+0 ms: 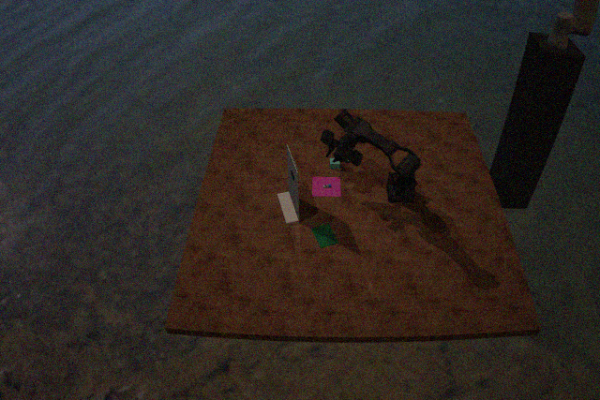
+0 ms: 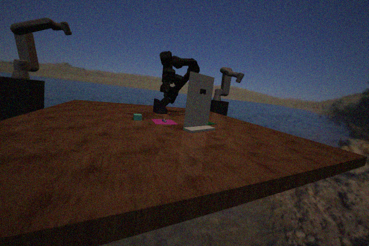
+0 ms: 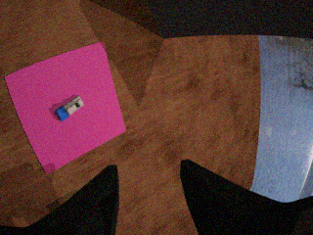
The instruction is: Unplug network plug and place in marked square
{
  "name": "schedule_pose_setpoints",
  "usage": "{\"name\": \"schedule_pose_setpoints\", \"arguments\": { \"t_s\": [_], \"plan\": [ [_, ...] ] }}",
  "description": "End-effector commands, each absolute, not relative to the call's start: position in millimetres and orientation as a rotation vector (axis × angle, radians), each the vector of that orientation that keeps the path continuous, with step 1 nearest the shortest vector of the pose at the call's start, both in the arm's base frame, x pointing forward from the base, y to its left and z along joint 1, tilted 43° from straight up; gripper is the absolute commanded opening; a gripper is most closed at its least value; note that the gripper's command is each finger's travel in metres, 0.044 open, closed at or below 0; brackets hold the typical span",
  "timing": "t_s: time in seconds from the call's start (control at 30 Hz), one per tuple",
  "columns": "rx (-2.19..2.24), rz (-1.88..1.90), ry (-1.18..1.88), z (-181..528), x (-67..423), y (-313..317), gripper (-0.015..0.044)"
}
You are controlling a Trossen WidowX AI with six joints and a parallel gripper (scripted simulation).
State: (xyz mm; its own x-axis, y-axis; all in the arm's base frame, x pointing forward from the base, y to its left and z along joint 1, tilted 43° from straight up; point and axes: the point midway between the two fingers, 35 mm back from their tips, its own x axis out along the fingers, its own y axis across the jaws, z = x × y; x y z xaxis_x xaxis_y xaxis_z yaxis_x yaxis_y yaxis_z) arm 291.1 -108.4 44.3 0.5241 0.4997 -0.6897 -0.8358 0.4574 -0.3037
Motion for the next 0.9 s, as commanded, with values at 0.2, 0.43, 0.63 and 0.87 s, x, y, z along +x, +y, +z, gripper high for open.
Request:
{"name": "schedule_pose_setpoints", "arguments": {
  "t_s": [0.2,0.43,0.63,0.87],
  "plan": [
    [-0.681,0.883,0.56,65.9,293.2,-129.4,0.0156],
    [-0.683,0.884,0.557,82.2,293.0,-142.7,0.0156],
    [-0.684,0.884,0.554,96.8,291.6,-153.4,0.0156],
    [-0.684,0.884,0.552,103.0,290.7,-157.6,0.0235]
  ]
}}
